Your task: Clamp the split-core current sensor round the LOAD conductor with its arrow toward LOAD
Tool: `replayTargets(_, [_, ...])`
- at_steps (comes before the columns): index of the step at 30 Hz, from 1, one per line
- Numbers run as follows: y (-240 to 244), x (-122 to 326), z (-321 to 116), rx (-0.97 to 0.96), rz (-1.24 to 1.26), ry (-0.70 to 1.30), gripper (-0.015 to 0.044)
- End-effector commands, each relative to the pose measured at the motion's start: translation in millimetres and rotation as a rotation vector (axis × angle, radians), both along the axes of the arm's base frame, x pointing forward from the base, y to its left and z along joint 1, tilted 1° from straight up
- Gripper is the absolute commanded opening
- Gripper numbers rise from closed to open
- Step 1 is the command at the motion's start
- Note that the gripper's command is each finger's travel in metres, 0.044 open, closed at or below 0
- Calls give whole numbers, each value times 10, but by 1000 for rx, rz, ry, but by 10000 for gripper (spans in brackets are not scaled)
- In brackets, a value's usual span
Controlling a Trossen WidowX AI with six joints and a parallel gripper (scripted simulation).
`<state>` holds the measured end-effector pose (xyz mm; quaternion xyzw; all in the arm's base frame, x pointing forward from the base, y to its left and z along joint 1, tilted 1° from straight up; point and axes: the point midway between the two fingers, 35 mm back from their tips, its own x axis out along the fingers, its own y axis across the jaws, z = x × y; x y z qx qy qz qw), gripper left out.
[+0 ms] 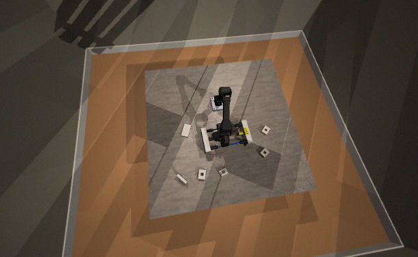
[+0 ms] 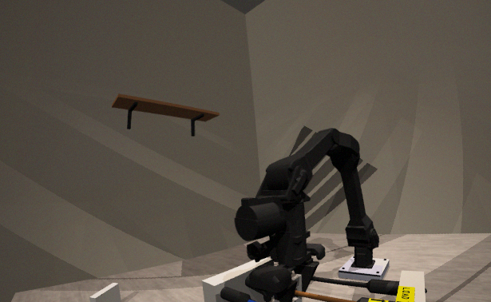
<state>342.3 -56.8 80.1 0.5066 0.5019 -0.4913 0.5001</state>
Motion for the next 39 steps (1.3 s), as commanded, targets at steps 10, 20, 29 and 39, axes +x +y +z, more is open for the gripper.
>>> replayTargets(10, [1, -1, 2, 0, 0, 0, 0])
replayTargets(20, [2, 16, 3, 0, 0, 1, 0])
replayTargets(29, [2, 24, 4, 0, 0, 1, 0])
replayTargets(39, [3, 16, -5, 0, 2, 3, 26])
